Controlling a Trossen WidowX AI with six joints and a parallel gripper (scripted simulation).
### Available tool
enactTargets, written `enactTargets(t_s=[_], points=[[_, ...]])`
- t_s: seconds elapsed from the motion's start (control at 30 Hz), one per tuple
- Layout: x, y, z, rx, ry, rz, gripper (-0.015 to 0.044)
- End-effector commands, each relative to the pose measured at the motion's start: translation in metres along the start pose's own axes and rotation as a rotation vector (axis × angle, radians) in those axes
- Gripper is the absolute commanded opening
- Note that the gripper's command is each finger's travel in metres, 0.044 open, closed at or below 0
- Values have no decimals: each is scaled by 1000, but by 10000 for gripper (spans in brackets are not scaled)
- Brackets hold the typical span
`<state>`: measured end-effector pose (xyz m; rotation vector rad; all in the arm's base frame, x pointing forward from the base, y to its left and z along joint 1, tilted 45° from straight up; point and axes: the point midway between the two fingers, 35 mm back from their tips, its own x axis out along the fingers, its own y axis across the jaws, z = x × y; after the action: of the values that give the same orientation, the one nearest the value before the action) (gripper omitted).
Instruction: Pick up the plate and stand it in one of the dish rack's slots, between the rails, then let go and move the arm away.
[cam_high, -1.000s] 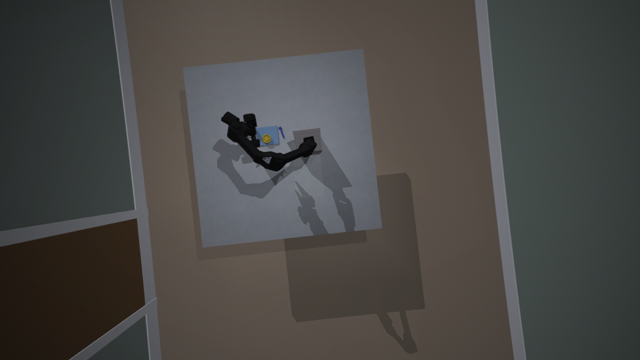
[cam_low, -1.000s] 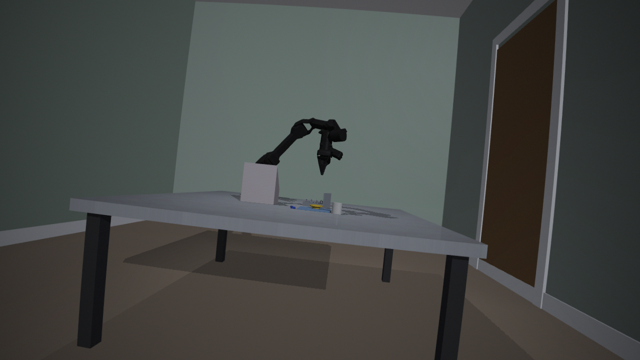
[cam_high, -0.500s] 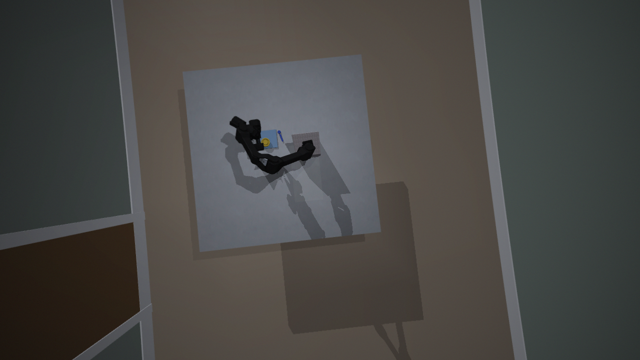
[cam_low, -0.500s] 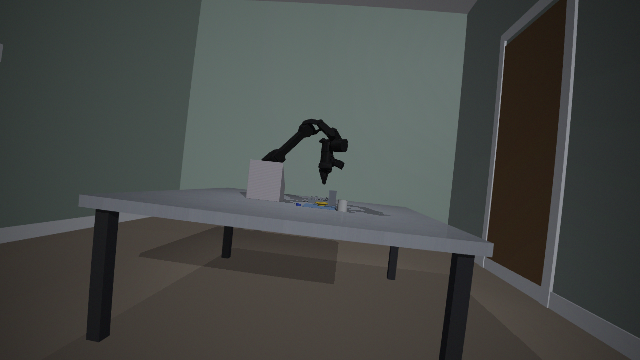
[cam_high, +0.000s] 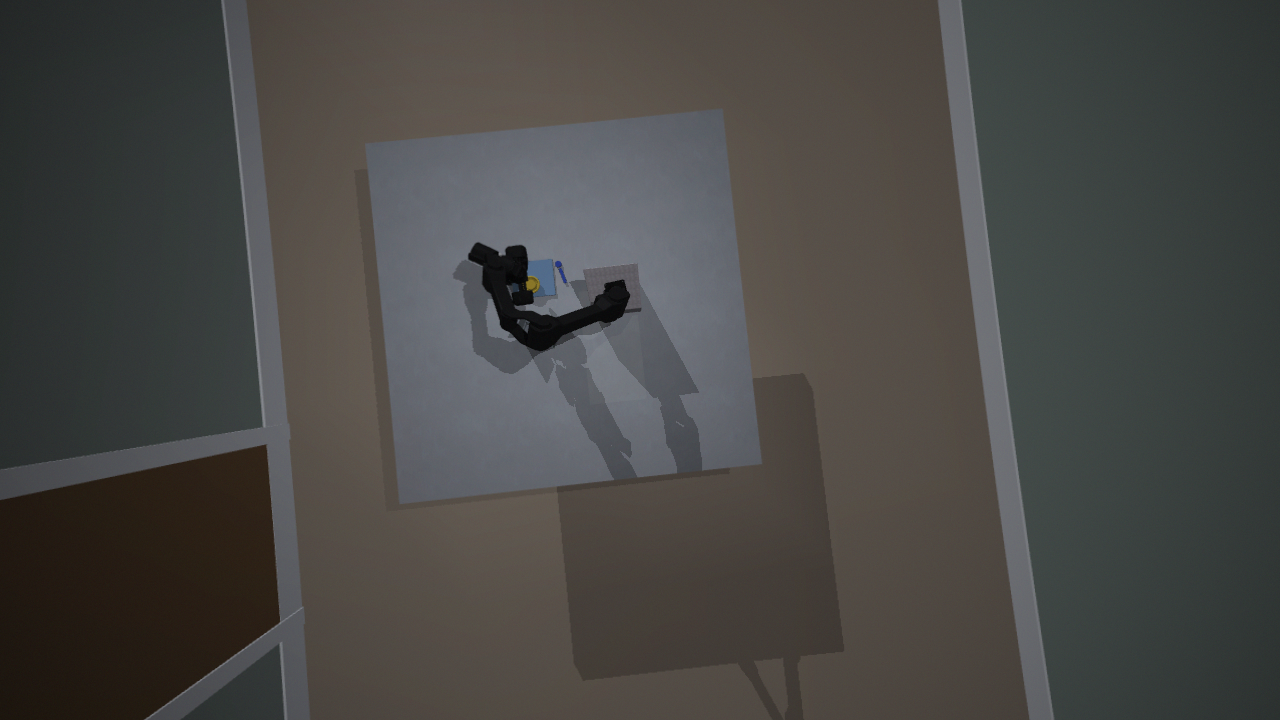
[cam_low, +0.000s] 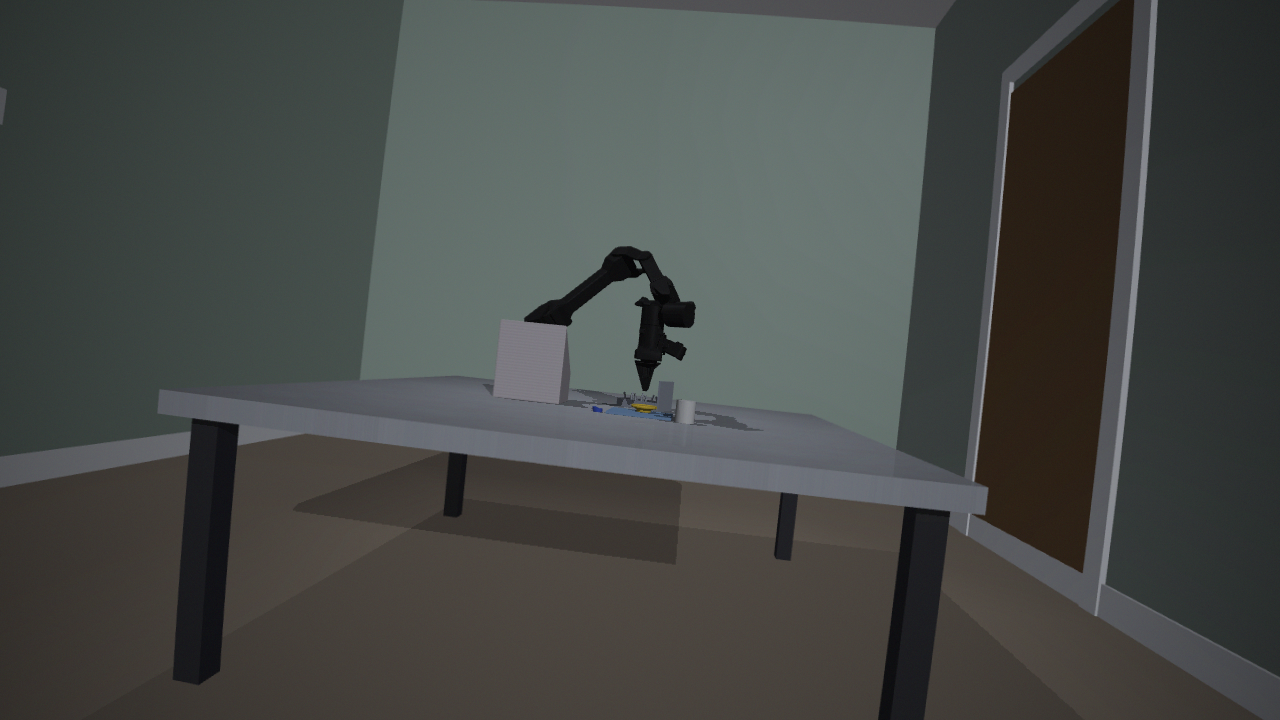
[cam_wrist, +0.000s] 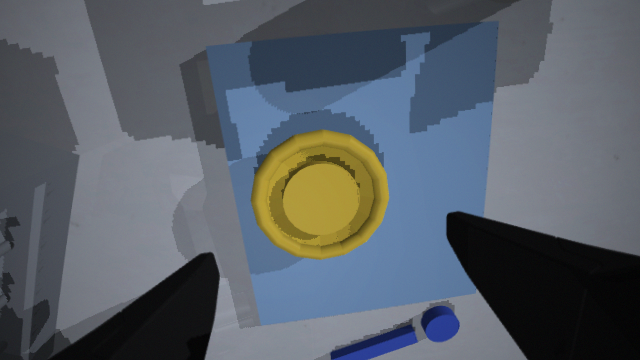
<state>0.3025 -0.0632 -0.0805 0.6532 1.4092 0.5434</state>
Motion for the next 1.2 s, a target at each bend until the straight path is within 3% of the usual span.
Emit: enactTargets(t_s=[0.0, 0.93, 1.0, 1.17], points=[[8, 0, -1, 5, 2, 5, 400], [51, 1, 0, 5, 3, 9, 400], [51, 1, 0, 5, 3, 9, 348], [51, 1, 0, 5, 3, 9, 348]])
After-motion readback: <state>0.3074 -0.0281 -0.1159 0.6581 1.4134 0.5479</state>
